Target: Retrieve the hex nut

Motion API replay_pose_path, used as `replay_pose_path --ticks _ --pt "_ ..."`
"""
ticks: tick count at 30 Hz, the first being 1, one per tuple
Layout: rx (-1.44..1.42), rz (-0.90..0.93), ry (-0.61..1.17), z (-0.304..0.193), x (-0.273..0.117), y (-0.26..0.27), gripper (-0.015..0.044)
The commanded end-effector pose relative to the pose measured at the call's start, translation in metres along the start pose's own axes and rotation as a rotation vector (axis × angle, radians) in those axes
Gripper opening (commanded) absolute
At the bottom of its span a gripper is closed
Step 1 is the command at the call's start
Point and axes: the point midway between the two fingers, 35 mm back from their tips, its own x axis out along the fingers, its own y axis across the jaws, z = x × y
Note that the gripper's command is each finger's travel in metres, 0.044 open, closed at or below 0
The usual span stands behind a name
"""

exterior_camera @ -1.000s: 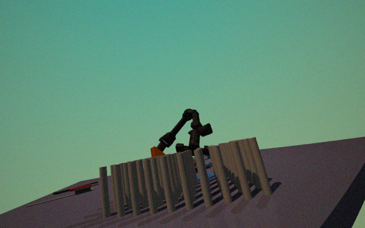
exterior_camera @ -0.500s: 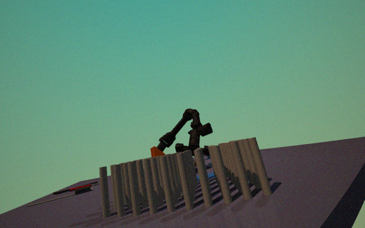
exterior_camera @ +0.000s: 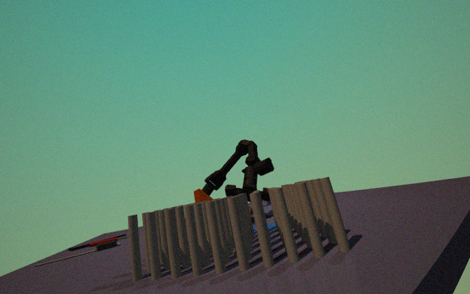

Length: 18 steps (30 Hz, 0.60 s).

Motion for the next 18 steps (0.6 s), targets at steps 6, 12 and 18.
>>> replay_pose_path --ticks 6,12,18 --pt "0.0 -0.004 0.009 -0.01 0.003 -0.001 0.0" --pt "0.0 -0.004 0.009 -0.013 0.006 -0.001 0.0" --pt "0.0 -0.005 0.01 -0.017 0.008 -0.001 0.0"
